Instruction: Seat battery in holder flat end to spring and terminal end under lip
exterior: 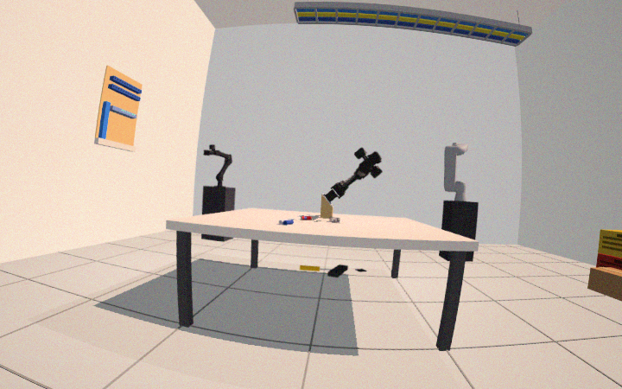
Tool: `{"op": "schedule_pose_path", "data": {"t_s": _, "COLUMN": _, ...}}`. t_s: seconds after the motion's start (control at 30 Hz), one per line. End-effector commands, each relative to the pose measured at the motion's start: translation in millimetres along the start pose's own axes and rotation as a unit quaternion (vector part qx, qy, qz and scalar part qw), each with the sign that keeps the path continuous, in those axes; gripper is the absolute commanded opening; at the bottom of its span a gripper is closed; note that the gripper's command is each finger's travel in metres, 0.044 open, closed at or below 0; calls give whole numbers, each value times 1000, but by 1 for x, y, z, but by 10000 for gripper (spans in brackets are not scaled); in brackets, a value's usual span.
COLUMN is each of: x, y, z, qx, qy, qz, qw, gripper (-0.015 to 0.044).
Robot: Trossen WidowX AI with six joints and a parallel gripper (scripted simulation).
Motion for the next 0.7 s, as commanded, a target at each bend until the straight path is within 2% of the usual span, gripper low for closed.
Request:
{"op": "schedule_pose_path", "data": {"t_s": 0.0, "x": 2, "y": 0, "z": 2, "qx": 0, "qy": 5, "qz": -8, "qw": 1000, "gripper": 374}}
{"op": "schedule_pose_path", "data": {"t_s": 0.1, "x": 32, "y": -7, "z": 22, "qx": -12, "qy": 81, "qz": -110, "qw": 990, "gripper": 295}}
{"op": "schedule_pose_path", "data": {"t_s": 0.2, "x": 74, "y": -18, "z": 43, "qx": -51, "qy": 173, "qz": -230, "qw": 956, "gripper": 225}}
{"op": "schedule_pose_path", "data": {"t_s": 0.4, "x": 154, "y": -41, "z": 61, "qx": -181, "qy": 304, "qz": -394, "qw": 848, "gripper": 225}}
{"op": "schedule_pose_path", "data": {"t_s": 0.67, "x": 234, "y": -64, "z": 56, "qx": -359, "qy": 357, "qz": -477, "qw": 718, "gripper": 225}}
Point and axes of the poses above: the point midway between the two fingers, 35 mm back from their tips, its own z axis out along the fingers, its own y axis across the jaws, x = y × z, the point moved 4 cm from there along -z, back along the fingers, and after that the axes turned 3 degrees about z, right-handed, at the moved point
